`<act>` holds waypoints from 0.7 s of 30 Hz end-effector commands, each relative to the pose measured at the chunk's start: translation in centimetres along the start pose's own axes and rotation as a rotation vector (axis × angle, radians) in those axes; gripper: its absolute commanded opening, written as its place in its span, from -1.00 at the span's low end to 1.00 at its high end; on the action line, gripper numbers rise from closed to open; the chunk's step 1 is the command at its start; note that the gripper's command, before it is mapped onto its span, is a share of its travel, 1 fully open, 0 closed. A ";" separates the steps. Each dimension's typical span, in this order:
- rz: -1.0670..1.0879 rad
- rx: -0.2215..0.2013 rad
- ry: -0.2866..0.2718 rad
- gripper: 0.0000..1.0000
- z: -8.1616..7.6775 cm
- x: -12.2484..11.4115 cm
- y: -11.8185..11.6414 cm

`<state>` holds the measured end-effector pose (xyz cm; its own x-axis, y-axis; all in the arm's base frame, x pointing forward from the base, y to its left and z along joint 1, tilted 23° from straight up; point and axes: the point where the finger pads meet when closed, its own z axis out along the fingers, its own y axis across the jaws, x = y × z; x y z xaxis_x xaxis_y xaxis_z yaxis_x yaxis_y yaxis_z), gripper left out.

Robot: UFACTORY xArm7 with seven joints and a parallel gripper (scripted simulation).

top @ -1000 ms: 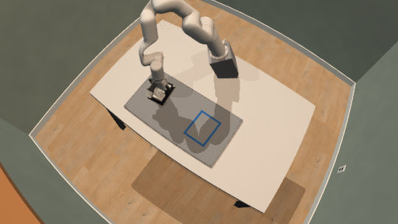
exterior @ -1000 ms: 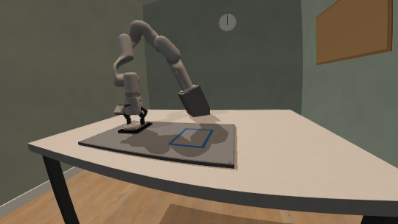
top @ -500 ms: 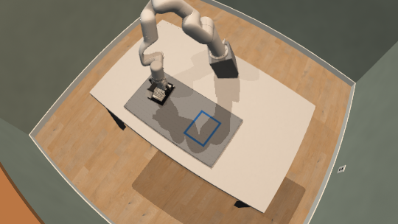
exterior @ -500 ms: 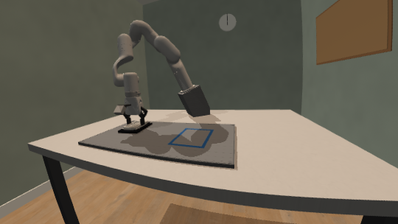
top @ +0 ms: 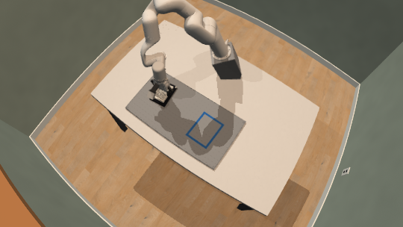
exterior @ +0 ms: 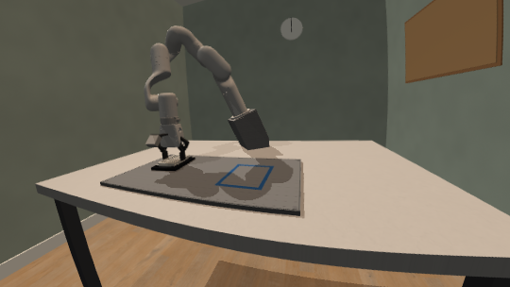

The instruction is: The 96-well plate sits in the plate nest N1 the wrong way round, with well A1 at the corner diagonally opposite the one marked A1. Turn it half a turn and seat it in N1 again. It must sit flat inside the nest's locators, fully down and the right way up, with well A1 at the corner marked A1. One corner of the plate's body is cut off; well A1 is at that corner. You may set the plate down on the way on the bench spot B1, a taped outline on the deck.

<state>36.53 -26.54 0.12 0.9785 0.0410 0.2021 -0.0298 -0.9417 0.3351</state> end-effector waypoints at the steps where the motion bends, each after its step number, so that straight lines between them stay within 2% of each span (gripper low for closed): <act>1: -0.001 -0.001 0.002 -1.00 -0.1 0.1 0.0; 21: -0.001 -0.001 0.002 -1.00 -0.9 0.1 0.0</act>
<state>36.41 -26.34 0.68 0.9784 0.0412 0.2026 -0.0298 -0.9416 0.3355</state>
